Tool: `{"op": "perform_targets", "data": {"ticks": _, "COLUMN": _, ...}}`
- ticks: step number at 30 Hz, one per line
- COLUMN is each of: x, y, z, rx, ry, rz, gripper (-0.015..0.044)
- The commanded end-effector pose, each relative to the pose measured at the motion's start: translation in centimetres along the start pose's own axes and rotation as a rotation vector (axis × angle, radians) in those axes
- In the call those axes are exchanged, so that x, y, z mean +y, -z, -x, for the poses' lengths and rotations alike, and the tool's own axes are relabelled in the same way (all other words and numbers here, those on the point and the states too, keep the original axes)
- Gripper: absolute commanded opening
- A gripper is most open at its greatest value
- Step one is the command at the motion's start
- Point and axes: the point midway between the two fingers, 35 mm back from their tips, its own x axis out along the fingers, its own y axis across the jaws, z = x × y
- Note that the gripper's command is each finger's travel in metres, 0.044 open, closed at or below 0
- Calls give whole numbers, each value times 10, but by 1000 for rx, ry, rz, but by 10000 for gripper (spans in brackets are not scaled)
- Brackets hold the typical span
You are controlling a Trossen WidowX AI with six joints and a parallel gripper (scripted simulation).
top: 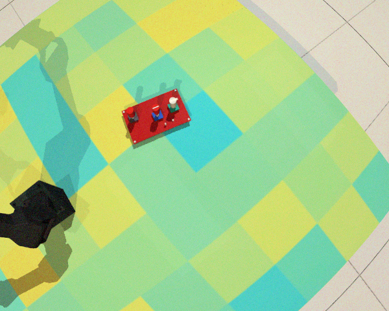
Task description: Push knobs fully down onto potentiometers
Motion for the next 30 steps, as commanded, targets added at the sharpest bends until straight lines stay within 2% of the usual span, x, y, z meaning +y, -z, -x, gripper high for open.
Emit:
{"op": "perform_targets", "data": {"ticks": 1, "x": -2, "y": -2, "z": -1, "rx": 3, "ry": 2, "rz": -3, "gripper": 374}}
{"op": "perform_targets", "data": {"ticks": 9, "x": -94, "y": -53, "z": -58, "rx": 154, "ry": 68, "rz": -156, "gripper": 164}}
{"op": "perform_targets", "data": {"ticks": 15, "x": -184, "y": -72, "z": -109, "rx": 288, "ry": 126, "rz": -297, "gripper": 6}}
{"op": "perform_targets", "data": {"ticks": 22, "x": -285, "y": -59, "z": -163, "rx": 460, "ry": 167, "rz": -460, "gripper": 0}}
{"op": "perform_targets", "data": {"ticks": 30, "x": -403, "y": -8, "z": -209, "rx": 648, "ry": 231, "rz": -648, "gripper": 0}}
